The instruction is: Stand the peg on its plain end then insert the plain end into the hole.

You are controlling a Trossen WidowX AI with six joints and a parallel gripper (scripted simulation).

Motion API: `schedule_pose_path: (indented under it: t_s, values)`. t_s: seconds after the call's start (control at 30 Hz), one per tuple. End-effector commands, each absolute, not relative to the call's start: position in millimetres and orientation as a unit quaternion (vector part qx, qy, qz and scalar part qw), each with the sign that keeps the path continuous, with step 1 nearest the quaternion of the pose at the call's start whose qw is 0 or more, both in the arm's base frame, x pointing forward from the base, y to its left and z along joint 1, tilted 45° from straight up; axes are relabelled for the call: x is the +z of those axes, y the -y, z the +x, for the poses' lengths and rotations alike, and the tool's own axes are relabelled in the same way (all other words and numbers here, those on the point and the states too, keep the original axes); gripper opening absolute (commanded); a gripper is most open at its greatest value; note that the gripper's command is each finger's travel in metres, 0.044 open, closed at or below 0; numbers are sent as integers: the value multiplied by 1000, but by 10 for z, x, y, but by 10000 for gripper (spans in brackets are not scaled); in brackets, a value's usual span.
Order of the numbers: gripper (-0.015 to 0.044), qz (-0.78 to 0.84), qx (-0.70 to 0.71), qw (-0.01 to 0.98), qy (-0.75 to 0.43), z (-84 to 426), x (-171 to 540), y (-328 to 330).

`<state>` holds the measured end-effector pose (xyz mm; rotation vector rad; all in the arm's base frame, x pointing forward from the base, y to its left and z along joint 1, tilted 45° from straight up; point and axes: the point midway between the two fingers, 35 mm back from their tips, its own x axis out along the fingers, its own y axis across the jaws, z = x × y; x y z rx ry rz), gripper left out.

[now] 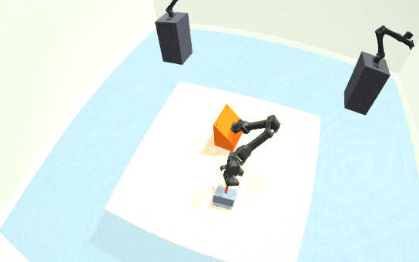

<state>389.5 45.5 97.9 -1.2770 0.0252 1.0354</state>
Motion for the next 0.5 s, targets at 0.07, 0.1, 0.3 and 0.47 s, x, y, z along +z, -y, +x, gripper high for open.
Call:
schedule_pose_path:
  t_s: [0.07,0.1,0.3,0.47]
  values:
    - [0,-570,460,681,-11,3918,978,-456]
    - [0,-570,460,681,-11,3919,979,-455]
    - [0,-570,460,681,-11,3935,976,-459]
    - [0,-570,460,681,-10,3955,962,-475]
